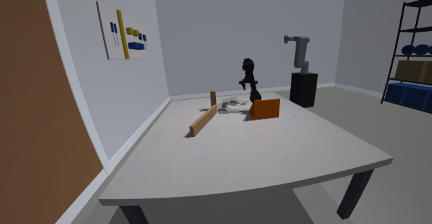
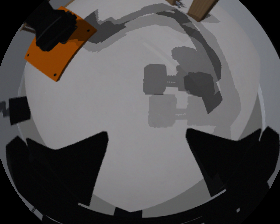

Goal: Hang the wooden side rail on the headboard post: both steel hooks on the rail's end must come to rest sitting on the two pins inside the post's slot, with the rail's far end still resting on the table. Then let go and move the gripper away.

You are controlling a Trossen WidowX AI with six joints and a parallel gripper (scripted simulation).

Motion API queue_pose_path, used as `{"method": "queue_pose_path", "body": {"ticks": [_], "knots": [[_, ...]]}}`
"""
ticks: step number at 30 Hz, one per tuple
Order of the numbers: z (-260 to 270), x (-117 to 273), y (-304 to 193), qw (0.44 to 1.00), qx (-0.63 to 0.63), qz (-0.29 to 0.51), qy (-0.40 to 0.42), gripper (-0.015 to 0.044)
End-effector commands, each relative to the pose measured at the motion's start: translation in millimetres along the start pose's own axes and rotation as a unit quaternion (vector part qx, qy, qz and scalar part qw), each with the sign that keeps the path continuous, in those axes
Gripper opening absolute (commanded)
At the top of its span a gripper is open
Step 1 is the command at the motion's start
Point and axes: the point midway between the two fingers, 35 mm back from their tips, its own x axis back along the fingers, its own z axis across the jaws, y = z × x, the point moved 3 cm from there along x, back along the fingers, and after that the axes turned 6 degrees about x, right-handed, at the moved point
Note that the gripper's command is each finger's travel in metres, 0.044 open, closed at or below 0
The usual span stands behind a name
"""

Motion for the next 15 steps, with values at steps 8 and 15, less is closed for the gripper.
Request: {"method": "queue_pose_path", "body": {"ticks": [8, 15], "knots": [[-6, 64, 22, 0.996, 0.011, 0.083, -0.027, 0.0440], [20, 130, 38, 0.982, -0.013, 0.164, -0.099, 0.0440]]}}
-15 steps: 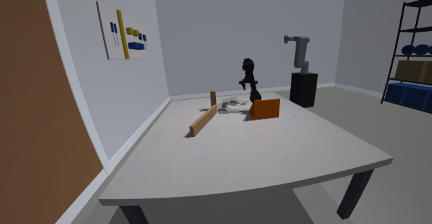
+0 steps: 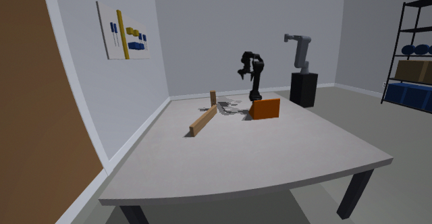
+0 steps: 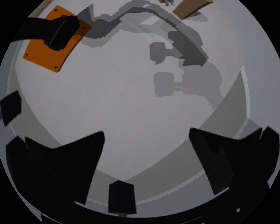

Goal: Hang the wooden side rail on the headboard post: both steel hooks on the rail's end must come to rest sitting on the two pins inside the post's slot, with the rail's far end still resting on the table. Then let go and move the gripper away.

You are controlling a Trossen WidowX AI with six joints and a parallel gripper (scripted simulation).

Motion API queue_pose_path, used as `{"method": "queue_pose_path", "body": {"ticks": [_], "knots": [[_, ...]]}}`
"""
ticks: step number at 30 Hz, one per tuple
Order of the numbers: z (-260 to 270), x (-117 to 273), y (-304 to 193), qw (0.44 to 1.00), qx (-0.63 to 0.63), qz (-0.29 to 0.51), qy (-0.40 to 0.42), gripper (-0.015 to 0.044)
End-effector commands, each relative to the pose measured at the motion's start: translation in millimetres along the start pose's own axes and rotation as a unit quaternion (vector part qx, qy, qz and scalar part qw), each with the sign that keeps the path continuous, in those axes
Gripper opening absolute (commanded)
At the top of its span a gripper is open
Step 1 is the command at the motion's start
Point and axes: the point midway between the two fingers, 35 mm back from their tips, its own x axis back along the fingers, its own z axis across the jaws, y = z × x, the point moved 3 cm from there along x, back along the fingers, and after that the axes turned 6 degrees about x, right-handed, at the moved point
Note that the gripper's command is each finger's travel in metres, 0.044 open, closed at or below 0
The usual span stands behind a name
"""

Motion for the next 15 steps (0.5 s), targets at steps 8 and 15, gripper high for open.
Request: {"method": "queue_pose_path", "body": {"ticks": [8, 15], "knots": [[-5, 6, 2, 0.999, 0.018, -0.019, -0.043, 0.0440], [-31, -39, 6, 0.990, 0.121, -0.045, -0.048, 0.0440]]}}
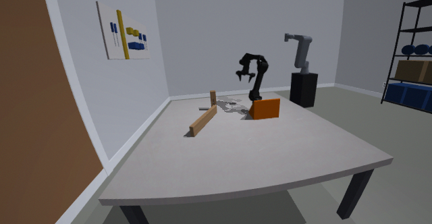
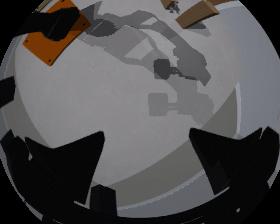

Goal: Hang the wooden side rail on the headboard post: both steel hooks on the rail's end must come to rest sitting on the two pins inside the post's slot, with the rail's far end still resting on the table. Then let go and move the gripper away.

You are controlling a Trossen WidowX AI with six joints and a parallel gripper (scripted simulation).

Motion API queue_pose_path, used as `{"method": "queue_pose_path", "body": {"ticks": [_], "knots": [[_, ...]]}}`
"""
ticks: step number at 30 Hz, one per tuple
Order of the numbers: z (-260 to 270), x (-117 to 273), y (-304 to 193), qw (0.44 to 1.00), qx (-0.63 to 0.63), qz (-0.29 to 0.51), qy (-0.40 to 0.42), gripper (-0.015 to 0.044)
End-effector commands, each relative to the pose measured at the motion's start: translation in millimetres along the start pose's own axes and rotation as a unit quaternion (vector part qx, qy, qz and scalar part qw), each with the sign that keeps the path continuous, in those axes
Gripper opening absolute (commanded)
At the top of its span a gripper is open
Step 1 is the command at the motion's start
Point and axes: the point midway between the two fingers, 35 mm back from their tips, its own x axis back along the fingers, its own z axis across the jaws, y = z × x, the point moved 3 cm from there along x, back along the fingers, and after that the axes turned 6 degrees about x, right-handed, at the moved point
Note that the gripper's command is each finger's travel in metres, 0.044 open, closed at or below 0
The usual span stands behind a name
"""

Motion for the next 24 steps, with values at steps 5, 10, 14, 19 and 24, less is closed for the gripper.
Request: {"method": "queue_pose_path", "body": {"ticks": [5, 10, 14, 19, 24], "knots": [[-37, -58, 16, 0.989, 0.144, -0.032, -0.010, 0.0440], [-63, -86, 42, 0.970, 0.239, -0.036, -0.022, 0.0440], [-83, -102, 71, 0.948, 0.315, -0.032, -0.035, 0.0440], [-104, -113, 114, 0.911, 0.407, -0.017, -0.056, 0.0440], [-110, -112, 151, 0.881, 0.467, -0.020, -0.076, 0.0440]]}}
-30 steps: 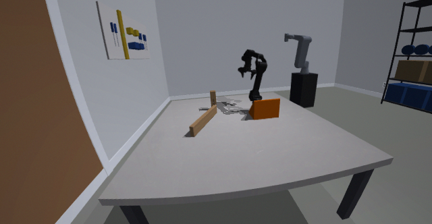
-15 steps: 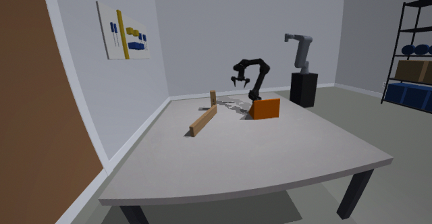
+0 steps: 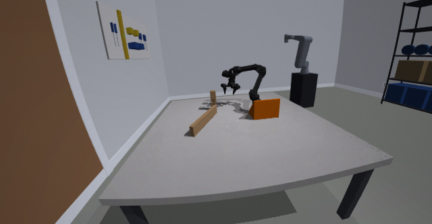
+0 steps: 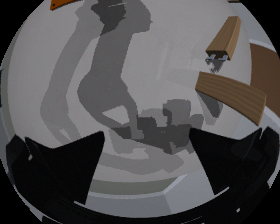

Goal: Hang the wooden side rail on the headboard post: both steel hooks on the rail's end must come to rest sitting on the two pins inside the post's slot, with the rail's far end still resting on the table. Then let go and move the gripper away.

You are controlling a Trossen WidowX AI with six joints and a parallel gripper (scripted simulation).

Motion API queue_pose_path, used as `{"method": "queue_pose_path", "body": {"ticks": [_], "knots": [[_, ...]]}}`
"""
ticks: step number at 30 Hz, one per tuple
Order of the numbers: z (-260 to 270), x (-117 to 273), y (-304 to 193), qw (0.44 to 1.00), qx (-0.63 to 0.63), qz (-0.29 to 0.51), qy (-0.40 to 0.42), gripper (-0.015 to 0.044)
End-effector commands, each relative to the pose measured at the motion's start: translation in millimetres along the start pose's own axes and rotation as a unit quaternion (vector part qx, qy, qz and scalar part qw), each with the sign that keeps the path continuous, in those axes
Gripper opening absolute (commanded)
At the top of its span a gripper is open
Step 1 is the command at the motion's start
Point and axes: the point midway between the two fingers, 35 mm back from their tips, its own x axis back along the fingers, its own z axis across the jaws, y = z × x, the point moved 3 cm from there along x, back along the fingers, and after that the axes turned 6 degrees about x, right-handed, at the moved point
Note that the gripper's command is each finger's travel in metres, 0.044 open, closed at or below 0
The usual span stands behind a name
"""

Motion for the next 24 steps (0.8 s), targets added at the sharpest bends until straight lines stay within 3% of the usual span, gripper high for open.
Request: {"method": "queue_pose_path", "body": {"ticks": [1, 17, 24], "knots": [[-29, -4, 16, 0.997, 0.069, 0.017, -0.009, 0.0440], [-127, 15, 111, 0.921, 0.341, 0.181, -0.044, 0.0440], [-132, 19, 122, 0.909, 0.362, 0.201, -0.047, 0.0440]]}}
